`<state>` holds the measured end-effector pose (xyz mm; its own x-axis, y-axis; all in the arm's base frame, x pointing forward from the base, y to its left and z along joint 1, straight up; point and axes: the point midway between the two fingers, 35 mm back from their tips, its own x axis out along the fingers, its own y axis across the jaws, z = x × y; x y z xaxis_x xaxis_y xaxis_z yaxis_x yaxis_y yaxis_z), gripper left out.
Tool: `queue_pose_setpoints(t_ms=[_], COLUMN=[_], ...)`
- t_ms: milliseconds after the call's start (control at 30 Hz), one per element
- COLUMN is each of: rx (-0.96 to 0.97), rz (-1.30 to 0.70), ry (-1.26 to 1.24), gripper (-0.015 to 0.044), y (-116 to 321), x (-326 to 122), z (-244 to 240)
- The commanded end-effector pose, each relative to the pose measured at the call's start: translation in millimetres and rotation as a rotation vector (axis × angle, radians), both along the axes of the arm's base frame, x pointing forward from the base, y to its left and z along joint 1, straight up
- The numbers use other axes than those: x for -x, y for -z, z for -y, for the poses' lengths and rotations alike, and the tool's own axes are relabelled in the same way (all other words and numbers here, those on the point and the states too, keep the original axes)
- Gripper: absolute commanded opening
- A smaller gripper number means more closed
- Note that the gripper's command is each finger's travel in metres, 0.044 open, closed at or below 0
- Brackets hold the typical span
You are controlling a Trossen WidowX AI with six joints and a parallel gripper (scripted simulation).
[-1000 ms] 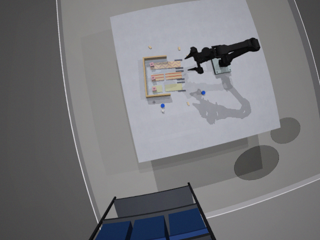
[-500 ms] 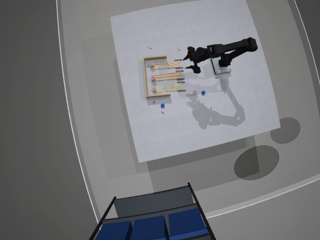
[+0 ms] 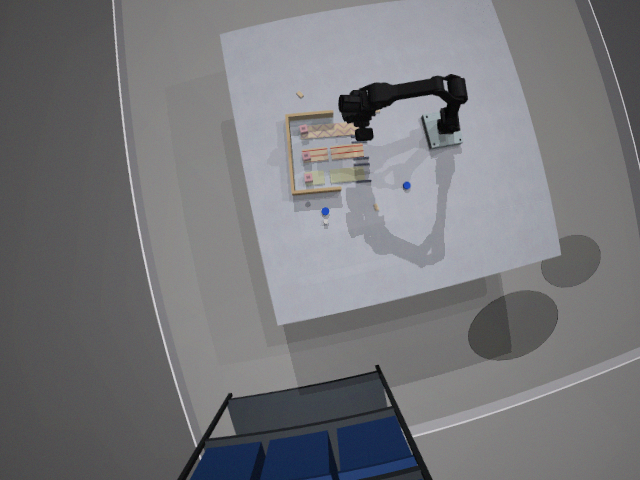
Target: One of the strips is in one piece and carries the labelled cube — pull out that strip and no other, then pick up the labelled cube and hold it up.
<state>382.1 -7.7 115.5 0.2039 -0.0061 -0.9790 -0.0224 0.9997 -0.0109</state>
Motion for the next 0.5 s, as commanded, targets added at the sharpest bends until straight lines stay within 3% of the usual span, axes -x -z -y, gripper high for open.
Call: queue_pose_setpoints(t_ms=[0, 467], rx=[-0.008, -0.008], rz=[-0.169, -0.168], ry=[0.022, 0.022], gripper=[0.0, 0.0], y=[24.9, 35.3], x=[-1.5, -2.7], z=[14.2, 14.2])
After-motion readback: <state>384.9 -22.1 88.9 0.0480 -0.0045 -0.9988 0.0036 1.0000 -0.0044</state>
